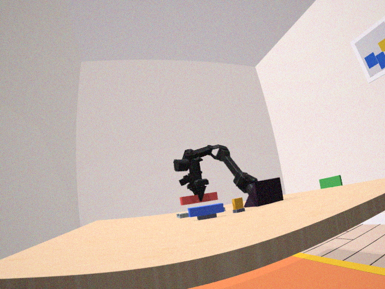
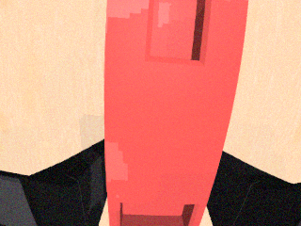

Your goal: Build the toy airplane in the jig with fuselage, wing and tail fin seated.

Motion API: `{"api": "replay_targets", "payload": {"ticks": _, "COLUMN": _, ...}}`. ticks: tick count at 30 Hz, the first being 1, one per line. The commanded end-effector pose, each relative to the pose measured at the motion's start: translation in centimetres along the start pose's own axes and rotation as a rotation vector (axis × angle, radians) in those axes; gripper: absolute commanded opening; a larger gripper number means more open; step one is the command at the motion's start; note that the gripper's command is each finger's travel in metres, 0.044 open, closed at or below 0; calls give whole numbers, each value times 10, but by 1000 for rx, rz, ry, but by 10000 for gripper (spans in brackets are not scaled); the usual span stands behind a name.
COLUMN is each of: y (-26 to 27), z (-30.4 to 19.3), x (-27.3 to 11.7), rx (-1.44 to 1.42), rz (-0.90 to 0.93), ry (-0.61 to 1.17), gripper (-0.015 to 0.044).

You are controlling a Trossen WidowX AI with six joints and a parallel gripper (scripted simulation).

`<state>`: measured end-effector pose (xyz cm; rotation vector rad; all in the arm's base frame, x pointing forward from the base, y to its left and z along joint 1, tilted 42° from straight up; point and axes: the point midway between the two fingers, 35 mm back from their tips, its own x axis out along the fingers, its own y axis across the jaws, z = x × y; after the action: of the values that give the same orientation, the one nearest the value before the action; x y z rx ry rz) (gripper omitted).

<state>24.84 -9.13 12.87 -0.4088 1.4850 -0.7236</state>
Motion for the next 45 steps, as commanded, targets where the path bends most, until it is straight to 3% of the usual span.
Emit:
{"api": "replay_targets", "payload": {"ticks": 1, "y": -1, "z": 0, "x": 0, "rx": -1, "rz": -4, "ry": -4, "gripper": 195}}
{"api": "replay_targets", "payload": {"ticks": 42, "y": -2, "z": 1, "x": 40, "rx": -1, "rz": -6, "ry": -4, "gripper": 195}}
{"api": "replay_targets", "payload": {"ticks": 45, "y": -2, "z": 1, "x": 38, "rx": 3, "rz": -1, "ry": -3, "gripper": 175}}
